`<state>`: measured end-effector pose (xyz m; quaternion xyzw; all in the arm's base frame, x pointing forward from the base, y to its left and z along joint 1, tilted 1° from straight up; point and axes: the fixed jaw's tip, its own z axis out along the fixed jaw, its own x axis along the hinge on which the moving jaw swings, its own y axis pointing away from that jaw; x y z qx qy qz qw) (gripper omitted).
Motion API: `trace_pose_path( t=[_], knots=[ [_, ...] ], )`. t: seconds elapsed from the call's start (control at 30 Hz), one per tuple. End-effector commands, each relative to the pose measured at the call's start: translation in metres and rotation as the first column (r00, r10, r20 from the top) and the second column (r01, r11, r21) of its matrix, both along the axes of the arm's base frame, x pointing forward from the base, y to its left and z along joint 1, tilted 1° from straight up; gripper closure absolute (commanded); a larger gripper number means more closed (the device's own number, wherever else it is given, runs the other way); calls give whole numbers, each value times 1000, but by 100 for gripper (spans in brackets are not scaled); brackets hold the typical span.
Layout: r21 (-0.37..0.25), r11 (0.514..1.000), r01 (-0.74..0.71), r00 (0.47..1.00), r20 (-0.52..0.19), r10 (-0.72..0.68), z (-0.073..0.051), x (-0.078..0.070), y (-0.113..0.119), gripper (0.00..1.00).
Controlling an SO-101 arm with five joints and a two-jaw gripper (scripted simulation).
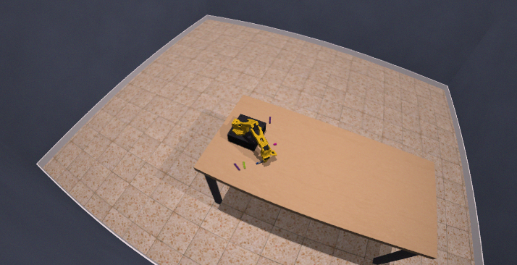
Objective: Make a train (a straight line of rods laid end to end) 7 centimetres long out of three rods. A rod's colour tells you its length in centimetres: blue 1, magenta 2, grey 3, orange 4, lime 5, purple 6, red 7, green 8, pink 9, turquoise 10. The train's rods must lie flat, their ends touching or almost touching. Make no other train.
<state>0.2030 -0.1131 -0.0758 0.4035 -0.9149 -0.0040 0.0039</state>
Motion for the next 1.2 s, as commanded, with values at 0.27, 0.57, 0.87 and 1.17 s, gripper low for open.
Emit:
trace_pose_path(
  t=[0.27, 0.57, 0.87, 1.17],
  knots=[
    [0, 1000, 0, 1000, 2, 0, 0, -2, -1, 84],
    [0, 1000, 0, 1000, 2, 0, 0, -2, -1, 83],
    [0, 1000, 0, 1000, 2, 0, 2, -6, 2, 83],
    [0, 1000, 0, 1000, 2, 0, 3, -8, 4, 83]
  ],
)
